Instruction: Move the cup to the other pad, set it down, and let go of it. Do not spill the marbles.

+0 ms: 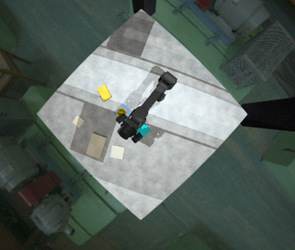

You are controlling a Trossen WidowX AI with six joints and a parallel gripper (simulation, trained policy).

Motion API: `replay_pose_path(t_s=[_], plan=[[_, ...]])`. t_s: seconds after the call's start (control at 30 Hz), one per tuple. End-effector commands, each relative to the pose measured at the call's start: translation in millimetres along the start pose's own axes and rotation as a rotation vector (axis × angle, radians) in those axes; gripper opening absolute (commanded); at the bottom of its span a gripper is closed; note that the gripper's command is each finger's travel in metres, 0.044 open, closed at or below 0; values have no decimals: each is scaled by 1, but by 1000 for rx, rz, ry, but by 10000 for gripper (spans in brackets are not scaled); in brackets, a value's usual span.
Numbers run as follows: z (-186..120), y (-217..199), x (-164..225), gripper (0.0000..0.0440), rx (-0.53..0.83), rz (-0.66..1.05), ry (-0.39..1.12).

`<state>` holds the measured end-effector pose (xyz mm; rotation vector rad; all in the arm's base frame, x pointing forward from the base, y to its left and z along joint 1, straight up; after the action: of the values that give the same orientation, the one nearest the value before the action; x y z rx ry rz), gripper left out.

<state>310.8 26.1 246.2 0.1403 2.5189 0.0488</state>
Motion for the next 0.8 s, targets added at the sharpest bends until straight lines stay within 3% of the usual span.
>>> replay_pose_path(t_s=[0.0,0.77], plan=[[0,-2,0,131,15,-8,36],[15,-33,20,122,98,-98,388]])
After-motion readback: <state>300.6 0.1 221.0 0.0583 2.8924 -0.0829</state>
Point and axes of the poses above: the point midway between the two fingers, 35 mm back from their tips, its own z axis out along the fingers, its own y axis across the jaws, x = y × z, the point moved 3 cm from there along -z, back along the fingers
